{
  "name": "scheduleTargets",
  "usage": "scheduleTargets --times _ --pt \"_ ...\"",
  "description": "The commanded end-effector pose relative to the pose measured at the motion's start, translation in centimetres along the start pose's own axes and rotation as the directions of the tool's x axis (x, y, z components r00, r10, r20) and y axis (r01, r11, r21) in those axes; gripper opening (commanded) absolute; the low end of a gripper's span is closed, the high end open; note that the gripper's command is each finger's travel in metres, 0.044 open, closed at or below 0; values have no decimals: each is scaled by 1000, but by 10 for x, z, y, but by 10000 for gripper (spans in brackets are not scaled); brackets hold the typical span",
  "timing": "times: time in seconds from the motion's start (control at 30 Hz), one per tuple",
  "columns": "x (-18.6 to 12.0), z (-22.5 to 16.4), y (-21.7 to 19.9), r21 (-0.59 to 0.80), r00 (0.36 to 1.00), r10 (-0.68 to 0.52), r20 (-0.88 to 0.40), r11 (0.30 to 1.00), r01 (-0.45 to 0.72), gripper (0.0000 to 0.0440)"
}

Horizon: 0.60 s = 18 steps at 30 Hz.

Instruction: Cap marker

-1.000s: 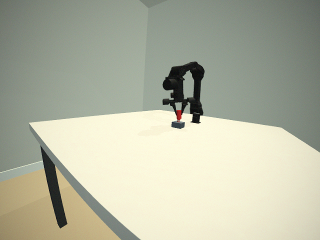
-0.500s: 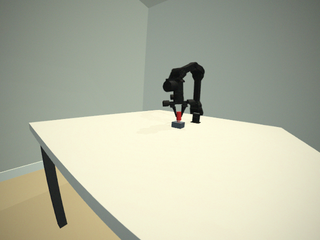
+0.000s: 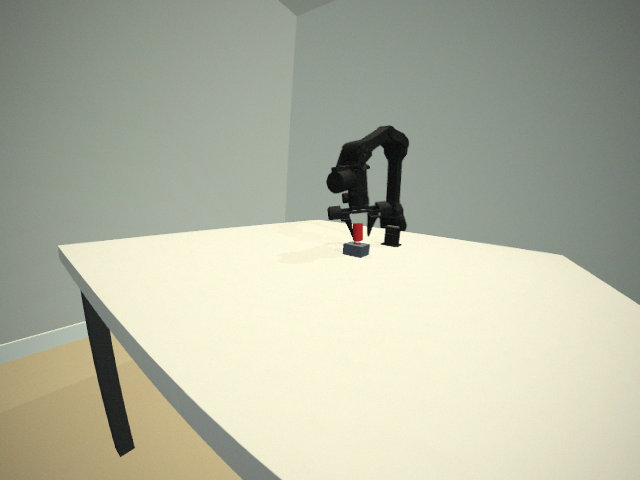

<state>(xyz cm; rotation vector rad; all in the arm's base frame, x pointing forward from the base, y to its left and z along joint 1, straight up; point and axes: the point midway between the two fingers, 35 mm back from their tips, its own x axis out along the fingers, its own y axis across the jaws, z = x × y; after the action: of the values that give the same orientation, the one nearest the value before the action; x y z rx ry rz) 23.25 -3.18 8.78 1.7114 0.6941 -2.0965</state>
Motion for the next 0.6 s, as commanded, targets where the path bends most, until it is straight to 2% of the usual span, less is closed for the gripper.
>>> scheduleTargets --times 0.0,0.27,0.57 --pt "4 5 -11 -14 999 -36 16 999 36 258" --pt "2 8 -10 -20 1000 -3 -4 1000 3 440" --pt "-22 6 -5 -9 995 73 -64 997 -74 440"
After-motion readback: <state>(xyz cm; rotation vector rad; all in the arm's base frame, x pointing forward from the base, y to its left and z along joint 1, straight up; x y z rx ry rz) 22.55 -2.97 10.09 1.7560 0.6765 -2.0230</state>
